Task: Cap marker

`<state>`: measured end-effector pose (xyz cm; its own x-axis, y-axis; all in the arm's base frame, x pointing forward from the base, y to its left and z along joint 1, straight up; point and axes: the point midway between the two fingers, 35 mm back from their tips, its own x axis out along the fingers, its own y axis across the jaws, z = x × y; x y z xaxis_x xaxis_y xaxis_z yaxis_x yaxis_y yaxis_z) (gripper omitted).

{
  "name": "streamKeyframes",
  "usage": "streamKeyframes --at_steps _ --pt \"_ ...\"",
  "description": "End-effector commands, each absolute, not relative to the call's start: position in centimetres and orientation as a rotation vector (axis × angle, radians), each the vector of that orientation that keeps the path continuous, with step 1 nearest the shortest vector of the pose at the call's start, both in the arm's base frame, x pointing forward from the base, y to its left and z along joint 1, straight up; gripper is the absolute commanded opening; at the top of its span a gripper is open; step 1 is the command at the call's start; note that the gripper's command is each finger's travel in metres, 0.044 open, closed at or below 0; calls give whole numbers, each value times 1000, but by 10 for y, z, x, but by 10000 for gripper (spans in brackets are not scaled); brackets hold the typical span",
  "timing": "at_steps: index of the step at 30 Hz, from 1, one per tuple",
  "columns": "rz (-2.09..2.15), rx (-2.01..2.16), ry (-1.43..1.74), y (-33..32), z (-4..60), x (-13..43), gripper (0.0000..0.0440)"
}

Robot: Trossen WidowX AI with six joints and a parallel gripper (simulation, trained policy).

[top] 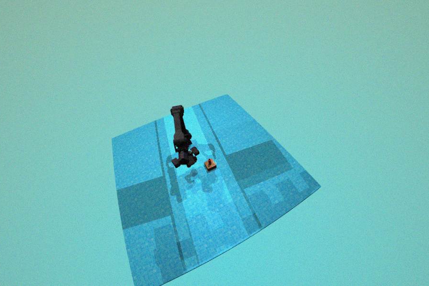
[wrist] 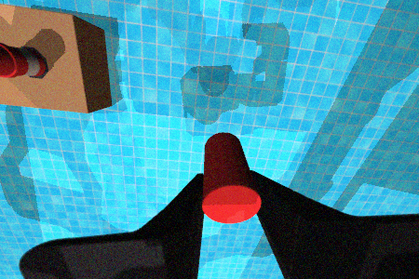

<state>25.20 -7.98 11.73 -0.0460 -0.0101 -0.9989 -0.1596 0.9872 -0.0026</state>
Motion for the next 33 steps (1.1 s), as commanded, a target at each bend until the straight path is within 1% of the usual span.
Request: streamKeyframes --at_steps 1,16,33 --pt "126 -138 1589 -72 127 259 18" --pt "161 -157 1548 -24 157 285 0" --pt "210 -180 1553 38 177 301 0"
